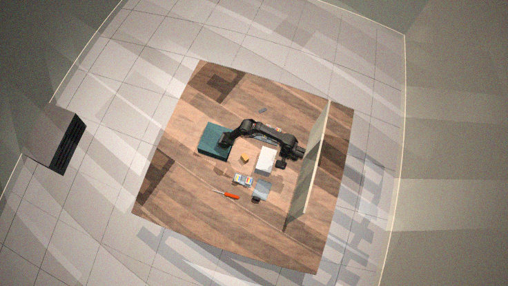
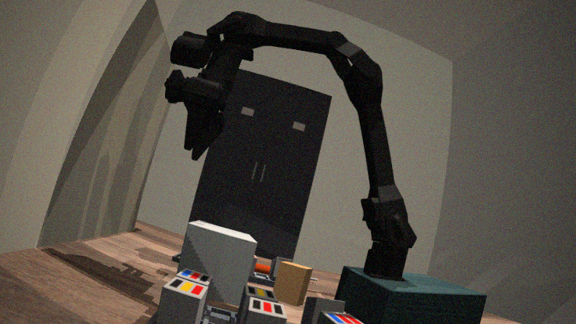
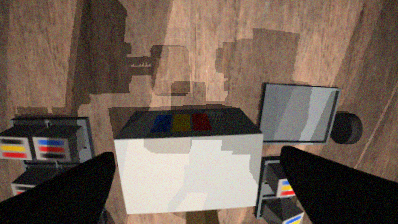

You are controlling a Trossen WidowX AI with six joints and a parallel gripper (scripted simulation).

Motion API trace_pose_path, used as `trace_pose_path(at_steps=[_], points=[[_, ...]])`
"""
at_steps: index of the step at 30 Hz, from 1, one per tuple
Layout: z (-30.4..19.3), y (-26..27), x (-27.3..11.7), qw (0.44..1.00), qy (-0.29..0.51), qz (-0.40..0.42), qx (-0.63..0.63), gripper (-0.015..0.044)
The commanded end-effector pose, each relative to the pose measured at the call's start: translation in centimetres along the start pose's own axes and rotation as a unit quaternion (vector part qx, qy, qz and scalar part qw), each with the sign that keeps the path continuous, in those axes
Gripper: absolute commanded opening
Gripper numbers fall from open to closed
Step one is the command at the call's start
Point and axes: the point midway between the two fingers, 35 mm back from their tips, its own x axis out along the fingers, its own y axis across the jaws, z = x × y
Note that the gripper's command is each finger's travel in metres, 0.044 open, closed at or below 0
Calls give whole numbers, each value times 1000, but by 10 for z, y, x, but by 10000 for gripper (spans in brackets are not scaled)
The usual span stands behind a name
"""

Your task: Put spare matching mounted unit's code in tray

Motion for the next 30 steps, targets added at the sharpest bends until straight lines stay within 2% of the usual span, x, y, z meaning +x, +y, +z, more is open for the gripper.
trace_pose_path(at_steps=[1, 12, 15, 19, 23, 27, 30], points=[[0, 3, 2, 1000, 5, -2, -9, 440], [-1, 0, 3, 1000, 5, -2, 1, 440], [-16, -38, 12, 990, 6, -5, 139, 440], [-53, -93, 30, 932, 5, -10, 362, 440], [-92, -130, 45, 845, 4, -13, 534, 440], [-131, -155, 59, 742, 2, -14, 670, 440], [-140, -159, 62, 717, 2, -15, 697, 440]])
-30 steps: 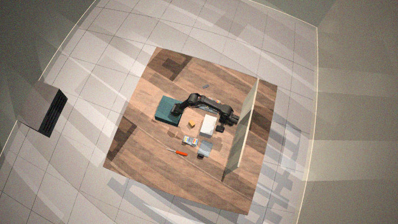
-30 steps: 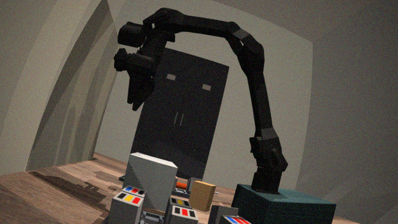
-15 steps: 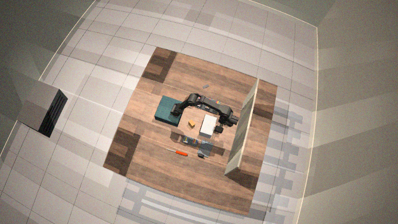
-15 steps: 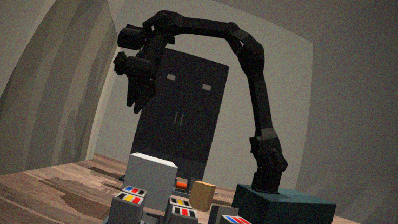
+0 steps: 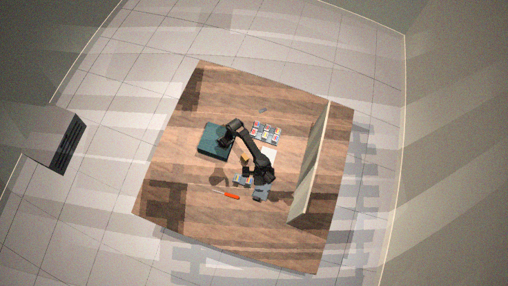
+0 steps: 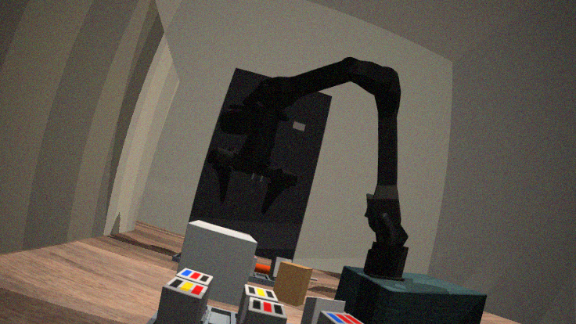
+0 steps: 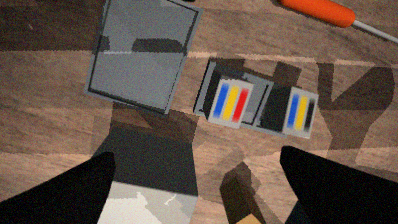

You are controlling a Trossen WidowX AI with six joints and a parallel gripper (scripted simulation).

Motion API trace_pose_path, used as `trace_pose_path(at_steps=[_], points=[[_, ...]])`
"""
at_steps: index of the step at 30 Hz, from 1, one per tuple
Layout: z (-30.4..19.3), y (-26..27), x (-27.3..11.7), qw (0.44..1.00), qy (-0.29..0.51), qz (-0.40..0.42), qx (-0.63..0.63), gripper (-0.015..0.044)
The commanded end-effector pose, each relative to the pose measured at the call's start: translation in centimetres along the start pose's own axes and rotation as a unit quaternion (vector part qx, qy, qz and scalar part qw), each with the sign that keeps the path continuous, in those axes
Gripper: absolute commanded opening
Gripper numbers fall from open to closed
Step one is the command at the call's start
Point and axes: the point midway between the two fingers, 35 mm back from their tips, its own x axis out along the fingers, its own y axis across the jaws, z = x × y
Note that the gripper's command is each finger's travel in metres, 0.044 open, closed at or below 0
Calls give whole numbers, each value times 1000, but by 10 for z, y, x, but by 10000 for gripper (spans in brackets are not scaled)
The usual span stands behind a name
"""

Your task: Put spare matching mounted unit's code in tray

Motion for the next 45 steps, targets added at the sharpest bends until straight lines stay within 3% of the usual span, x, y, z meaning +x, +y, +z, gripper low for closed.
trace_pose_path(at_steps=[1, 11, 17, 45], points=[[6, -32, 10, 991, -1, 4, 130, 440], [6, -32, 10, 991, -1, 4, 130, 440], [3, -39, 43, 991, -1, 4, 131, 300], [3, -39, 76, 991, 0, 4, 131, 300]])
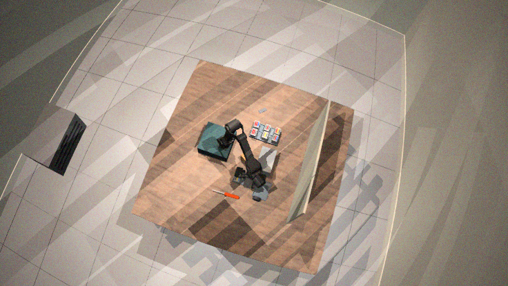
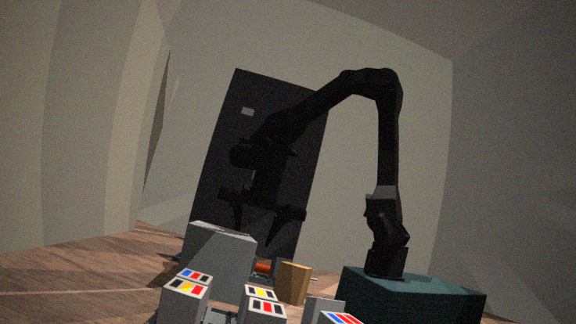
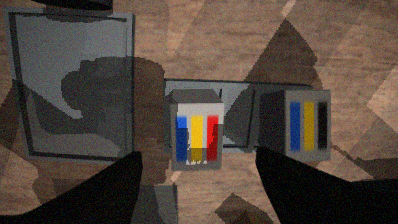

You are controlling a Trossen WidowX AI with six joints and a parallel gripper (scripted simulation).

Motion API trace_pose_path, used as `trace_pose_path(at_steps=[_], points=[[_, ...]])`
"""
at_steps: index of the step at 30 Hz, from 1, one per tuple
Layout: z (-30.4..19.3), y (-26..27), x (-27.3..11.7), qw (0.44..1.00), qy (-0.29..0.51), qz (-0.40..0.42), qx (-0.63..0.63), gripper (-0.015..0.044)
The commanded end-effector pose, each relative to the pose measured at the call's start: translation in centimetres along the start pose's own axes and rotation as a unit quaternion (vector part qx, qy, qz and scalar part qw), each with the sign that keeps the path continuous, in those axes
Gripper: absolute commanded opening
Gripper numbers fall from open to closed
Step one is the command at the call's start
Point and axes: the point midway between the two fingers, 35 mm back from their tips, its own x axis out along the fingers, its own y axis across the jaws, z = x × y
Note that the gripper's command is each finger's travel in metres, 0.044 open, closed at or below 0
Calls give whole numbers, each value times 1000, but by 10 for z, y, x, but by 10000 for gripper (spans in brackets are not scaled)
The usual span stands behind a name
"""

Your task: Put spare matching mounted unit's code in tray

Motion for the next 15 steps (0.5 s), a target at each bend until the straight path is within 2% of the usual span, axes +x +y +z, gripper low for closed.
trace_pose_path(at_steps=[1, 15], points=[[-1, 0, 9, 1000, 3, -1, 2, 300], [-1, 1, 33, 1000, 3, -1, 2, 300]])
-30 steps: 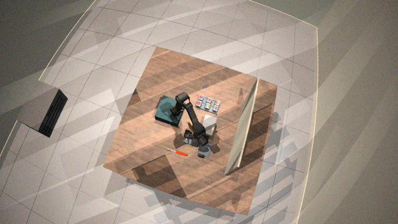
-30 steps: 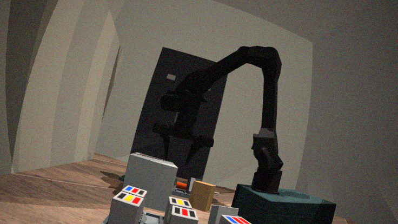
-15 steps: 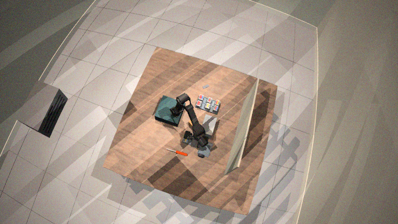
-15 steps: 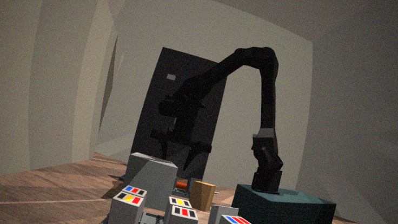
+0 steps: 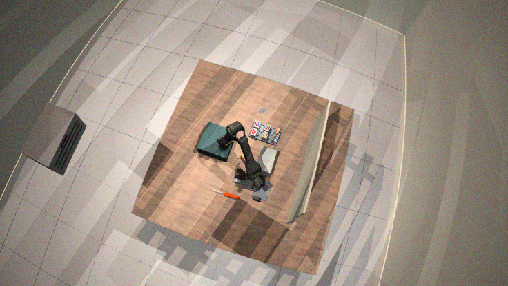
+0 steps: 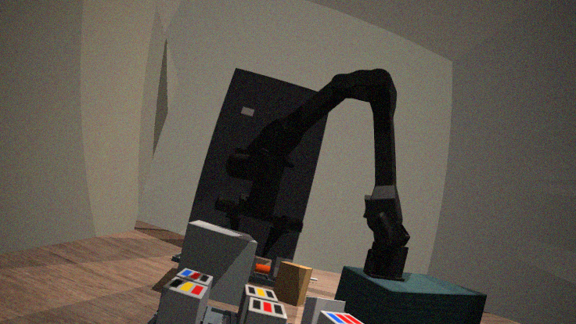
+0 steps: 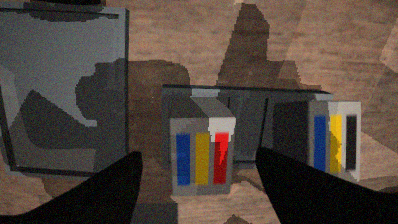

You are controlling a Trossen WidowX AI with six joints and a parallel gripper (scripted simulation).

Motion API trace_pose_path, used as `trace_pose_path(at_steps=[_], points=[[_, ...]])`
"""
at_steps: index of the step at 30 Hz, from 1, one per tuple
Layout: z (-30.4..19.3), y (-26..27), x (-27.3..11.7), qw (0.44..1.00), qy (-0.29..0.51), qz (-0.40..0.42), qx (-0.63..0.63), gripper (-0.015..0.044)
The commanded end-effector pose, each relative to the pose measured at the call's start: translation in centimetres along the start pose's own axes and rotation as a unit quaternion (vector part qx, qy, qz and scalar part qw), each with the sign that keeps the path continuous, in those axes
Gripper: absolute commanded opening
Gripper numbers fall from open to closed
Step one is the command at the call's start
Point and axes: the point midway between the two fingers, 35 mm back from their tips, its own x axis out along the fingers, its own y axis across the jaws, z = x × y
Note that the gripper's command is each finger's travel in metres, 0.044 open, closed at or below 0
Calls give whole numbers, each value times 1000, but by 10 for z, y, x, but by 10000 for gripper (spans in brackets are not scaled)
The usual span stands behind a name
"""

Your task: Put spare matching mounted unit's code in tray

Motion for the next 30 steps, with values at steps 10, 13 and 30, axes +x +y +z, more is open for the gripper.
trace_pose_path(at_steps=[10, 13, 30], points=[[-2, -1, 24, 1000, 3, -1, 3, 300], [-2, -1, 29, 1000, 4, -1, 3, 300], [-3, -2, 37, 1000, 2, -2, 0, 247]])
